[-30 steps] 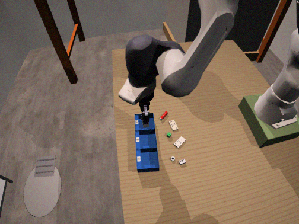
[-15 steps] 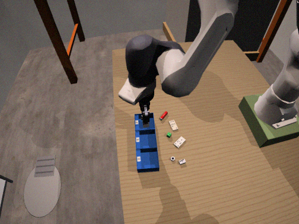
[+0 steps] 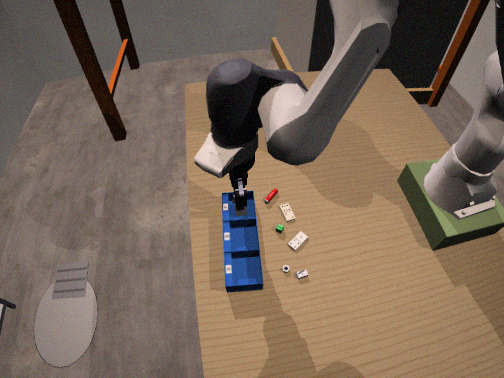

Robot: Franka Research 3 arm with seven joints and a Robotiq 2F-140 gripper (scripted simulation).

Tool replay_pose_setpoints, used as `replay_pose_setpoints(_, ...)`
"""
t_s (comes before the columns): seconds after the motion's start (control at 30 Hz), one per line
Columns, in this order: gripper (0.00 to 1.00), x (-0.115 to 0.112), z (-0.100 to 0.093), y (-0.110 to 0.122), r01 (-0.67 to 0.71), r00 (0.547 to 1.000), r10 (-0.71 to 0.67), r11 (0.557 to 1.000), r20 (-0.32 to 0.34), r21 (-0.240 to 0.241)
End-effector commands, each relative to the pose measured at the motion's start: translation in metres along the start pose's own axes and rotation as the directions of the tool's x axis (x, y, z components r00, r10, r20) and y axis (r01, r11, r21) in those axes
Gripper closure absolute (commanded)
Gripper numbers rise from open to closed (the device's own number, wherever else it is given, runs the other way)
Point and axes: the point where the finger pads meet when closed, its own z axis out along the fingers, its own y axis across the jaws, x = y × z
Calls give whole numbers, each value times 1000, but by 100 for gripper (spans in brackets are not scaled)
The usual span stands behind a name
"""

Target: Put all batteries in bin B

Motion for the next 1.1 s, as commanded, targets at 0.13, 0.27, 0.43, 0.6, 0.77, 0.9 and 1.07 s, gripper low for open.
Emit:
replay_pose_setpoints(0.13, 95, 2, 0, 1, -6, 1000, 6, 1000, -4, -1)
replay_pose_setpoints(0.27, 95, 2, 0, 1, -6, 1000, 6, 1000, -4, -1)
replay_pose_setpoints(0.43, 95, 2, 0, 1, -6, 1000, 6, 1000, -4, -1)
replay_pose_setpoints(0.6, 95, 2, -5, 1, -6, 1000, 6, 1000, -4, -1)
replay_pose_setpoints(0.77, 95, 2, -11, 1, -6, 1000, 6, 1000, -4, -1)
replay_pose_setpoints(0.9, 95, 2, -15, 1, -6, 1000, 6, 1000, -4, -1)
replay_pose_setpoints(1.07, 95, 2, -21, 1, -6, 1000, 6, 1000, -4, -1)
